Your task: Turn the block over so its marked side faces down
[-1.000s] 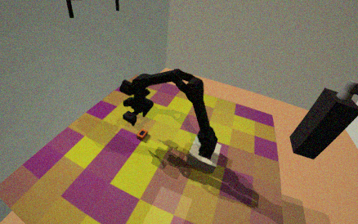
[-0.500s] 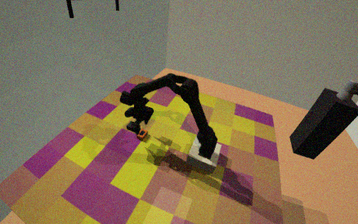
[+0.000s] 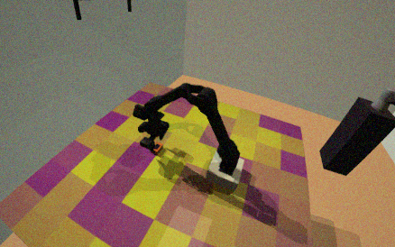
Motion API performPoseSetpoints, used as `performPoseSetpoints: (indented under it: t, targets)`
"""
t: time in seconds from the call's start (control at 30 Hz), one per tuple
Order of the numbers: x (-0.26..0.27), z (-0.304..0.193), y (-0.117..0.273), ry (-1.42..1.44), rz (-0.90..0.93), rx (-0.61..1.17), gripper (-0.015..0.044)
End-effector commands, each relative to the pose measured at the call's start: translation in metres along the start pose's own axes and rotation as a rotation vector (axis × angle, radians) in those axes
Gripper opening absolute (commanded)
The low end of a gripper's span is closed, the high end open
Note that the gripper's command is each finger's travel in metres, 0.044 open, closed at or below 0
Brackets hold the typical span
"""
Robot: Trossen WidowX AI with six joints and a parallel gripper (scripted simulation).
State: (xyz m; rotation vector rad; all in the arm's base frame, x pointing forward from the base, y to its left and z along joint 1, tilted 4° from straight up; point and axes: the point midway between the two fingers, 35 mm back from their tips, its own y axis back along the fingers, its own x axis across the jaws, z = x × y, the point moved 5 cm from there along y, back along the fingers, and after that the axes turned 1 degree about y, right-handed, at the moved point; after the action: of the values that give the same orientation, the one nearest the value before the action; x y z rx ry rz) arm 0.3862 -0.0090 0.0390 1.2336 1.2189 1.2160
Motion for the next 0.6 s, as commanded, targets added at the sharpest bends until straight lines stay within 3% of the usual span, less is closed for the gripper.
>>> performPoseSetpoints:
  t: [0.0,0.43,0.57]
  targets:
    - [0.0,-0.002,-0.008,0.004,-0.003,0.006,0.044]
    - [0.0,-0.002,-0.027,0.004,-0.003,0.006,0.044]
    - [0.0,-0.002,-0.027,0.004,-0.003,0.006,0.0335]
